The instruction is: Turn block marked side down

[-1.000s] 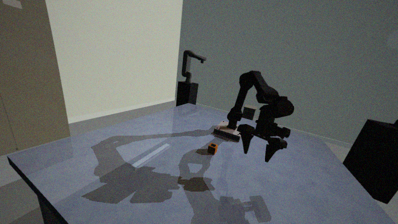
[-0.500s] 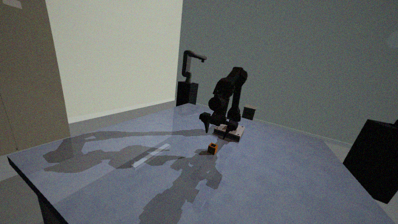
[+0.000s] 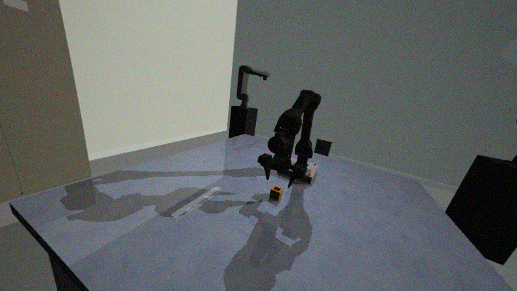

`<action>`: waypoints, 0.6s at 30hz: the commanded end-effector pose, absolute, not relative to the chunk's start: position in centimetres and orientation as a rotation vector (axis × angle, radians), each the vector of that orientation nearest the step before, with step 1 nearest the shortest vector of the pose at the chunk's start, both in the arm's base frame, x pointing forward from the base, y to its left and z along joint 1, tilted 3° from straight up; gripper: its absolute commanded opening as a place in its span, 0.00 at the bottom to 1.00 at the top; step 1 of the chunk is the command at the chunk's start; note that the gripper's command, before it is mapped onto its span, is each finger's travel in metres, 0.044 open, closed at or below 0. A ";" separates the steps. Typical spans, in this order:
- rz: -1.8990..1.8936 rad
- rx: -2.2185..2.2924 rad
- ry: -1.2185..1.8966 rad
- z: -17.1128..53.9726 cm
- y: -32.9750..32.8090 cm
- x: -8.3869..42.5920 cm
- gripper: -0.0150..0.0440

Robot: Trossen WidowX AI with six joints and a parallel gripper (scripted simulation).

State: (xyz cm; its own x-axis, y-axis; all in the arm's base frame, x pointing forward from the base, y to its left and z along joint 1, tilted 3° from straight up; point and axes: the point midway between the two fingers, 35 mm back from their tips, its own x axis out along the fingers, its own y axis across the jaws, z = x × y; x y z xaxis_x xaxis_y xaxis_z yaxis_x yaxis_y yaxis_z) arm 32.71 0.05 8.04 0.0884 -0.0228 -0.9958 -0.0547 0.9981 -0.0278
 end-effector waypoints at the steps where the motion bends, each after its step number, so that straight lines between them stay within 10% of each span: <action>1: 0.027 -0.060 1.494 7.0 0.0 32.6 1.00; 18: 0.027 -0.062 1.494 4.6 0.0 32.8 1.00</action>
State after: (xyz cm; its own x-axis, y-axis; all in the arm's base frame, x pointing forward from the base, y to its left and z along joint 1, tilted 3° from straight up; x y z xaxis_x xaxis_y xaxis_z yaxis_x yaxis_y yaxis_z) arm 32.85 -0.02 5.37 0.0854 -0.0230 -0.9961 -0.0531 0.9982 -0.0276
